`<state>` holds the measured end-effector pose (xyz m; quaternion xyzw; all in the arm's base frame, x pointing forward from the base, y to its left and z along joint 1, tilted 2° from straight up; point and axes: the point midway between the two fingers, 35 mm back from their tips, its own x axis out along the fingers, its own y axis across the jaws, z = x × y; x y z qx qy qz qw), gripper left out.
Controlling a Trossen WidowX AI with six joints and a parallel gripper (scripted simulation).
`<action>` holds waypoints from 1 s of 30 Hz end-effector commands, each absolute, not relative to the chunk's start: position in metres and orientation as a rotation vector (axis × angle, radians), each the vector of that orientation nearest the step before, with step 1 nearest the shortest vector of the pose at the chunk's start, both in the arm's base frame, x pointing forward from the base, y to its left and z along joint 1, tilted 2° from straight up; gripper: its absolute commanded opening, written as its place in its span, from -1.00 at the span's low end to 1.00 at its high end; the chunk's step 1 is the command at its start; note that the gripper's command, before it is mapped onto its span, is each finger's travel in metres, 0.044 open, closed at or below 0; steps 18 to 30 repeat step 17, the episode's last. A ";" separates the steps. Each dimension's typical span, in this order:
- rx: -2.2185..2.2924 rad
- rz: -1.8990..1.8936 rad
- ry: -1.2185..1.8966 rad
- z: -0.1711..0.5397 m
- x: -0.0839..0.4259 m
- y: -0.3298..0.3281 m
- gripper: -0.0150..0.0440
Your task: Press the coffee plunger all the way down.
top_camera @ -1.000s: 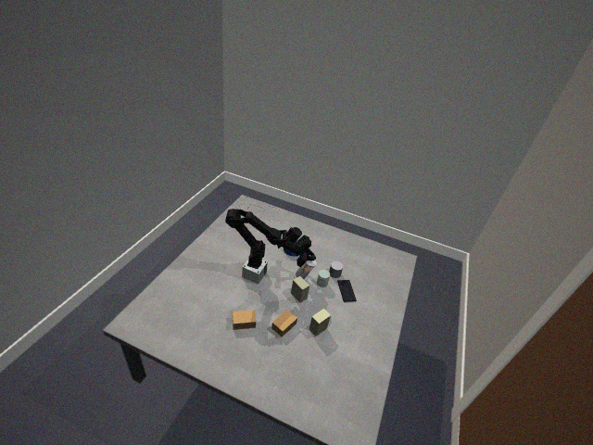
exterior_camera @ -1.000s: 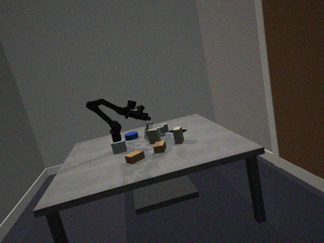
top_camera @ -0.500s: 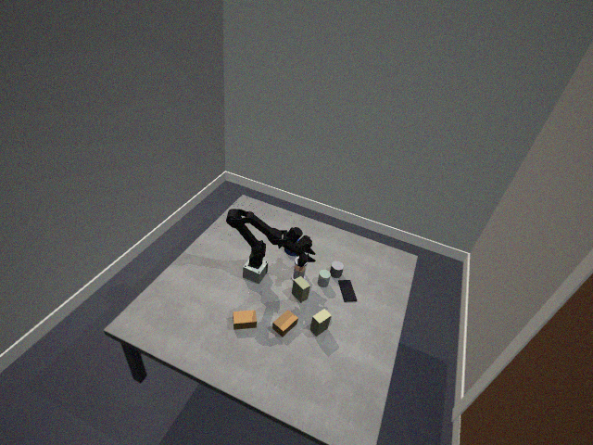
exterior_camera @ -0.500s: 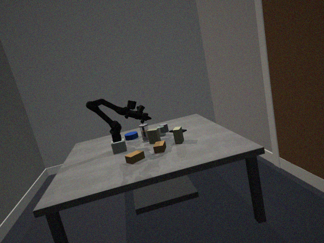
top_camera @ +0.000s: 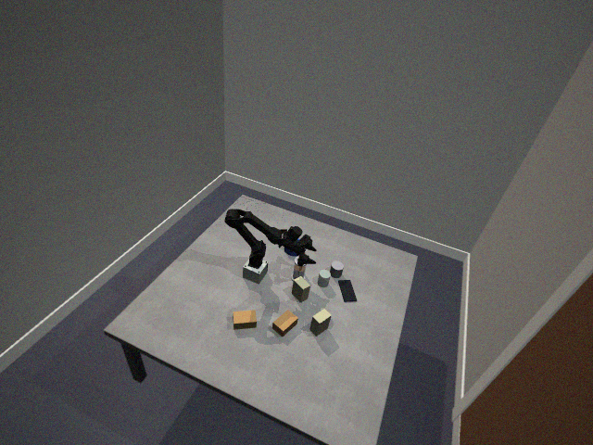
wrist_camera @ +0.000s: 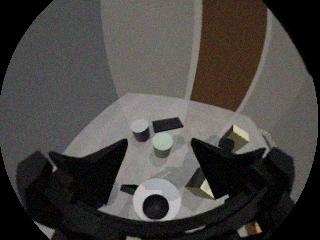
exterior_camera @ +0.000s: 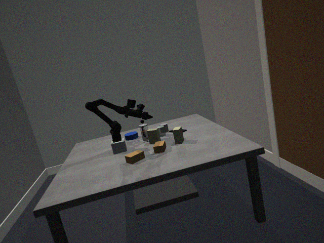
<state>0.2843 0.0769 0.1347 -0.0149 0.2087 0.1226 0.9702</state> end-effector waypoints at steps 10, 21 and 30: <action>-0.080 0.277 0.473 0.191 0.219 0.068 1.00; -0.086 0.280 0.477 0.193 0.212 0.067 1.00; -0.086 0.280 0.477 0.193 0.212 0.067 1.00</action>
